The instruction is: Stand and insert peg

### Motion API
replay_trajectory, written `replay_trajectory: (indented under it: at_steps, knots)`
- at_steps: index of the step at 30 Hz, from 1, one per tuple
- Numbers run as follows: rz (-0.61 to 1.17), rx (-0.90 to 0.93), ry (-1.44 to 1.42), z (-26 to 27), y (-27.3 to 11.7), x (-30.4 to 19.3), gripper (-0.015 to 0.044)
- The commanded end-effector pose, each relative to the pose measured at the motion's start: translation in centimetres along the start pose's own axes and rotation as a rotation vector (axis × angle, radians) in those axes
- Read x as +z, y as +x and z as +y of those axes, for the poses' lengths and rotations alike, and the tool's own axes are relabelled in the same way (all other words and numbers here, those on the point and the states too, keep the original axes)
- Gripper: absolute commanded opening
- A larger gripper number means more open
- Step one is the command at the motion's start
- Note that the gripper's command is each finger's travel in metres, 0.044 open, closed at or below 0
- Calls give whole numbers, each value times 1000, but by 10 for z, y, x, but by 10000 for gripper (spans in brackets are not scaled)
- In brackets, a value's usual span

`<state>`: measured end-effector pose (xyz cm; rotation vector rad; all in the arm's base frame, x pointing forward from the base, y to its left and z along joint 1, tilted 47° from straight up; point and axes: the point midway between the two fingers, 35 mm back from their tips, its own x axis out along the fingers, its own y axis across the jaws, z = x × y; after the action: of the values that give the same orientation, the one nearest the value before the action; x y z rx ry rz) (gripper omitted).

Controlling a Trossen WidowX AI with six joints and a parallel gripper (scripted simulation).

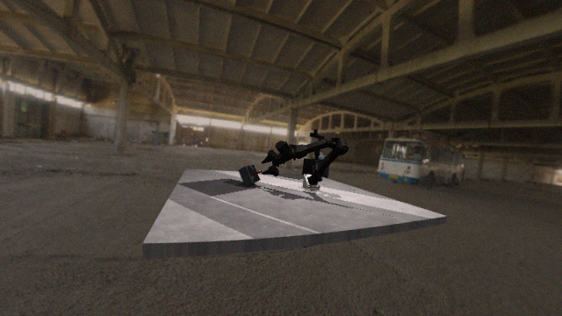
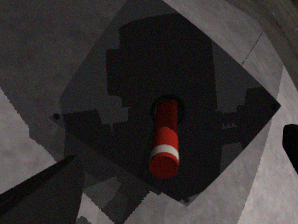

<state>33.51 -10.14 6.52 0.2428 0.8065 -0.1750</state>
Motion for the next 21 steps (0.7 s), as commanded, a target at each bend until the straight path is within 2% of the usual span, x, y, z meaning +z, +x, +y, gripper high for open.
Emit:
replay_trajectory:
  at_steps: [1,21]
  knots:
    - [-6,4,-5,1,-7,2,440]
    - [-3,3,-3,-1,-28,1,440]
